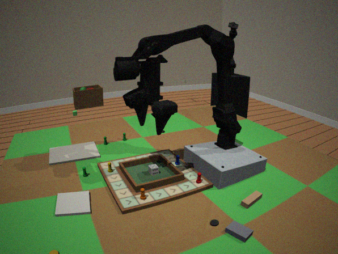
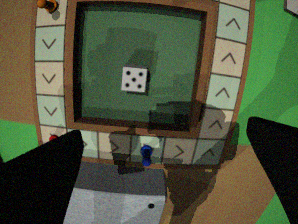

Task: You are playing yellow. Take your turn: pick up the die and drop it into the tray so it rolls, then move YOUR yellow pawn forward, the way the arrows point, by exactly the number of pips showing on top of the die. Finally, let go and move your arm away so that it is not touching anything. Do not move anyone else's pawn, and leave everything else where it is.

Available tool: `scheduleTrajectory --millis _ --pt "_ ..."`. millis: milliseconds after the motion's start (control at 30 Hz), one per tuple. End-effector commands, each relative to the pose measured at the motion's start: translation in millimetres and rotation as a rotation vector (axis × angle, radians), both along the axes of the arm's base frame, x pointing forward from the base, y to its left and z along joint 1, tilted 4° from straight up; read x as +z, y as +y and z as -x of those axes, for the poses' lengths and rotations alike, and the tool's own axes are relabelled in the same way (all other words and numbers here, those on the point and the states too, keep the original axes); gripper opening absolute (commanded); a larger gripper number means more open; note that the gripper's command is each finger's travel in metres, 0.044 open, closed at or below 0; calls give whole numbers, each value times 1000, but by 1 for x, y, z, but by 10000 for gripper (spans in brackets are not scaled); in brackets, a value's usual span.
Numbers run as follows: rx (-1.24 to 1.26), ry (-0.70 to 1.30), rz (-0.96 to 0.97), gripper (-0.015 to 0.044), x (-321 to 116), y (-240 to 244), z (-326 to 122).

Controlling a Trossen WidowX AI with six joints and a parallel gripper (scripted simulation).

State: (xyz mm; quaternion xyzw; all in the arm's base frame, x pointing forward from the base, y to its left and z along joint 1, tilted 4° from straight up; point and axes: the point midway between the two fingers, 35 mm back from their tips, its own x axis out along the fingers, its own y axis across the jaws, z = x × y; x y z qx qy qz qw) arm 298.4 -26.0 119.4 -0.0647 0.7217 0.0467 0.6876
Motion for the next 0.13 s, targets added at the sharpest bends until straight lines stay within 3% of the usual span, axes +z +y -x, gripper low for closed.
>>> scheduleTrajectory --millis 0,100 --pt "5 -16 1 440 -3 -3 -12" --pt "5 -16 1 440 -3 -3 -12"
